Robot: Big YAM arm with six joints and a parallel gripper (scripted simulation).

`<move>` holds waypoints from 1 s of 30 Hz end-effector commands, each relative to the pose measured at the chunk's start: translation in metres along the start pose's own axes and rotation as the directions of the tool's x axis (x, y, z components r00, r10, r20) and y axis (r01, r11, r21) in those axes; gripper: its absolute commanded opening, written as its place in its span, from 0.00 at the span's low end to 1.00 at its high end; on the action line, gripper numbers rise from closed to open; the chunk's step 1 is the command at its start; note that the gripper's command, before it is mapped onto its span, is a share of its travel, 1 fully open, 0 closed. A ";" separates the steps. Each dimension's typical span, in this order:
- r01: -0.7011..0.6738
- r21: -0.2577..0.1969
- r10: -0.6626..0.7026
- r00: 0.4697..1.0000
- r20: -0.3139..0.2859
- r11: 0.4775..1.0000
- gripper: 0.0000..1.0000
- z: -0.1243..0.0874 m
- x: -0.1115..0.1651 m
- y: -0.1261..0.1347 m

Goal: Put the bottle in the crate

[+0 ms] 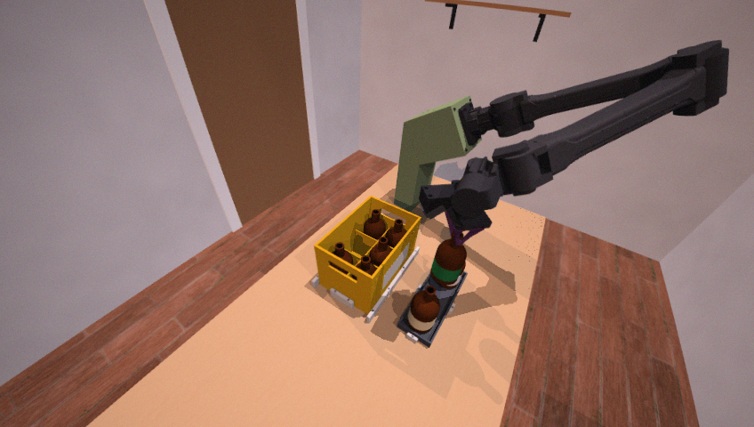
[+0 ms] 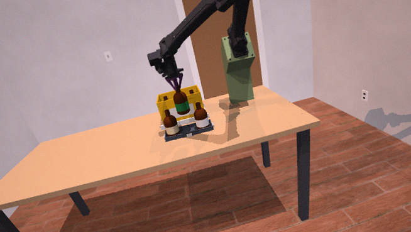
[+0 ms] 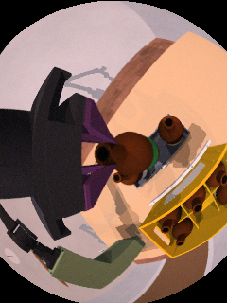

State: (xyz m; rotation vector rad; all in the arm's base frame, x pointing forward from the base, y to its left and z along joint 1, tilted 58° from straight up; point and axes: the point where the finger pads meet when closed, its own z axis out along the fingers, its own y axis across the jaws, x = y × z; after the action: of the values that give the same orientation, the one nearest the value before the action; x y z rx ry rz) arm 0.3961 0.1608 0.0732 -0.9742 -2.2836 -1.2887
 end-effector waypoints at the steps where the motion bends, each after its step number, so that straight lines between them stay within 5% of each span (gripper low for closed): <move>1: 0.046 -0.034 -0.046 0.999 0.026 0.998 0.00 -0.017 -0.003 0.023; 30: 0.043 -0.037 -0.042 0.999 0.030 0.998 0.00 -0.036 -0.005 0.023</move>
State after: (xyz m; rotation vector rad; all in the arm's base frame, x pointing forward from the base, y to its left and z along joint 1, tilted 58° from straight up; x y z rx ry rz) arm 0.3958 0.1481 0.0812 -0.9855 -2.2750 -1.2854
